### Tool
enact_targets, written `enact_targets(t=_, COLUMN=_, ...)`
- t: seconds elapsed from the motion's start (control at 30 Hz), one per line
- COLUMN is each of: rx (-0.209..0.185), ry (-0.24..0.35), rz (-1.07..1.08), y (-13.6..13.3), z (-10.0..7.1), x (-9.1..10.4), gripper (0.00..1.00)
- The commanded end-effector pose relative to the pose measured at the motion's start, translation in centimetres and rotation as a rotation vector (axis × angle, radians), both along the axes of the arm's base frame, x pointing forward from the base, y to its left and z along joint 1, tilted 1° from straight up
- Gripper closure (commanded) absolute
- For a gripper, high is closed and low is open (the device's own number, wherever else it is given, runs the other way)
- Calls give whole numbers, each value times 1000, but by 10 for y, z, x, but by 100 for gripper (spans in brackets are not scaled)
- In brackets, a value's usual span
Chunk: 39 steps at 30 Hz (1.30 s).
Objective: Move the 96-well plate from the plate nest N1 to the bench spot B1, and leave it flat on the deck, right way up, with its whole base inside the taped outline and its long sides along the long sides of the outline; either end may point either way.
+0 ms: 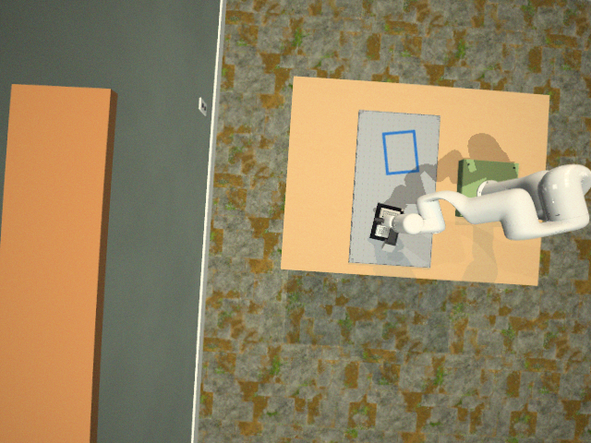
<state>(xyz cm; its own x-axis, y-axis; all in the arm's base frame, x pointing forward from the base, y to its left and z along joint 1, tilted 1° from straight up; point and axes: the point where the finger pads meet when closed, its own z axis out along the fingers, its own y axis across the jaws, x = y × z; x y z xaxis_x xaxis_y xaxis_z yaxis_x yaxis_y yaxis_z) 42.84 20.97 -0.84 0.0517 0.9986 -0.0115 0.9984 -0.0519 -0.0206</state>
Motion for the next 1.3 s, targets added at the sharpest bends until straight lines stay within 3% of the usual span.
enact_targets(t=0.0, rx=2, ry=-3, rz=0, y=1, z=1, x=1, gripper=100)
enact_targets(t=1.27, rx=2, ry=-4, rz=0, y=1, z=21, x=2, gripper=100)
